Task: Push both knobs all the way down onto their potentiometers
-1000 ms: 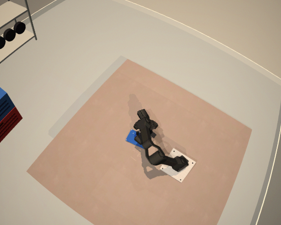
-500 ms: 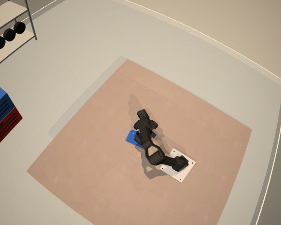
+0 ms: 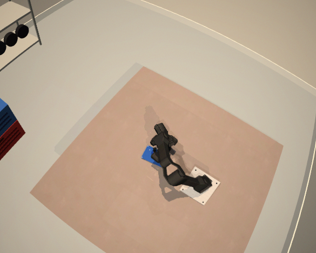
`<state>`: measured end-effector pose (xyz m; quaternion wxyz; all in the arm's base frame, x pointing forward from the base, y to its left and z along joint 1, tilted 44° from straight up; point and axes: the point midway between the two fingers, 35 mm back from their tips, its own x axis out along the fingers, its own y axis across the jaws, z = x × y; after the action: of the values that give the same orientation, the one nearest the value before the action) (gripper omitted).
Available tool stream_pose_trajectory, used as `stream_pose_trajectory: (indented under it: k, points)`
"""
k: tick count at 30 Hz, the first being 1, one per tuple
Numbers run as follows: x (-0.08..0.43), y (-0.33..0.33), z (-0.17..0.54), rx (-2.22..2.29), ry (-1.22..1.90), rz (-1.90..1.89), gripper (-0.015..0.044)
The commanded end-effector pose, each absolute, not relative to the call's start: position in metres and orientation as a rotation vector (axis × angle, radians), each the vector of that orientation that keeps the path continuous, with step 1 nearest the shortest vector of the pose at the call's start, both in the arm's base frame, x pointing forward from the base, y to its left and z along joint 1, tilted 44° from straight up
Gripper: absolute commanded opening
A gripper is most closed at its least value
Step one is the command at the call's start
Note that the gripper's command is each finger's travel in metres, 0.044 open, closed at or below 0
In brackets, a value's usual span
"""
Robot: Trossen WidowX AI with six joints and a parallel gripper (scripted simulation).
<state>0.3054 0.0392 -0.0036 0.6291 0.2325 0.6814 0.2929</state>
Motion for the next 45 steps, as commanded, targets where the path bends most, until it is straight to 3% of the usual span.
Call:
stream_pose_trajectory:
  k: [1, 45]
  points:
    - [0.3051, 0.0423, -0.0052, 0.536, 1.563, 0.674, 0.0]
    - [0.3038, 0.051, -0.0142, 0.536, 1.562, 0.674, 0.0]
